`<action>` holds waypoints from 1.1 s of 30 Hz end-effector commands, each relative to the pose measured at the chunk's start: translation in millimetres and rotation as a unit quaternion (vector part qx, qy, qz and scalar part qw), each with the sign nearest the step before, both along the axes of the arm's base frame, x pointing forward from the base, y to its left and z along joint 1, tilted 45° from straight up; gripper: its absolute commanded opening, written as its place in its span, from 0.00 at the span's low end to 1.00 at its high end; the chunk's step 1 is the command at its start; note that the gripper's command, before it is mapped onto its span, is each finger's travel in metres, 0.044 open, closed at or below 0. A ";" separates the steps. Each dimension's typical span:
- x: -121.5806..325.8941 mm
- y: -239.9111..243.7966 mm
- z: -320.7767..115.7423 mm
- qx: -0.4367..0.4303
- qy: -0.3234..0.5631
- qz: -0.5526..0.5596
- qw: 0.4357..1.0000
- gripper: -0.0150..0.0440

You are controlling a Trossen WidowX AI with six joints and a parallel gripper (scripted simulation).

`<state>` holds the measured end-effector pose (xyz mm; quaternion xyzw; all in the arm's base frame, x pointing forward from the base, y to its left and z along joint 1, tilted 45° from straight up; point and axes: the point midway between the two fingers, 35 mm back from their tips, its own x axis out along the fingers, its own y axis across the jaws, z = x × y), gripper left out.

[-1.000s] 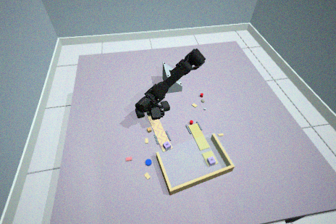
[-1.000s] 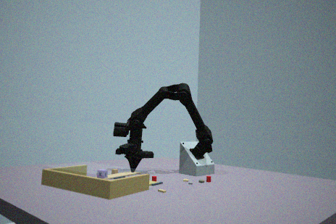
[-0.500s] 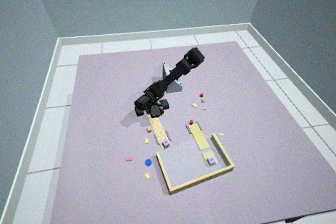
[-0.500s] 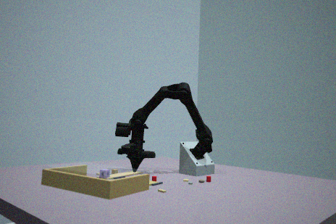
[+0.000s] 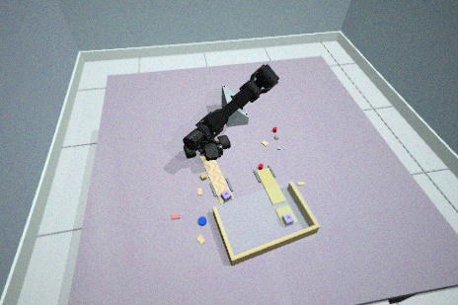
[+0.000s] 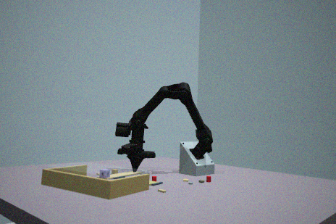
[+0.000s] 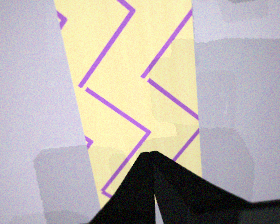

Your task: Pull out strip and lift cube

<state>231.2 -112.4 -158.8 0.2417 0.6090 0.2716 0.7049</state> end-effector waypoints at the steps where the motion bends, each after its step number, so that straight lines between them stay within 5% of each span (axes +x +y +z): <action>1: -6.4 6.6 -2.9 0.005 0.011 0.008 1.000 0.25; 14: -2.7 -30.1 30.6 0.004 0.012 0.007 1.000 0.25; 20: 23.7 -32.8 36.4 -0.007 -0.067 0.090 0.994 0.52; 30: 64.1 -35.3 48.1 -0.007 -0.070 0.092 0.993 0.97; 33: 76.7 -36.3 52.0 -0.007 -0.070 0.092 0.993 1.00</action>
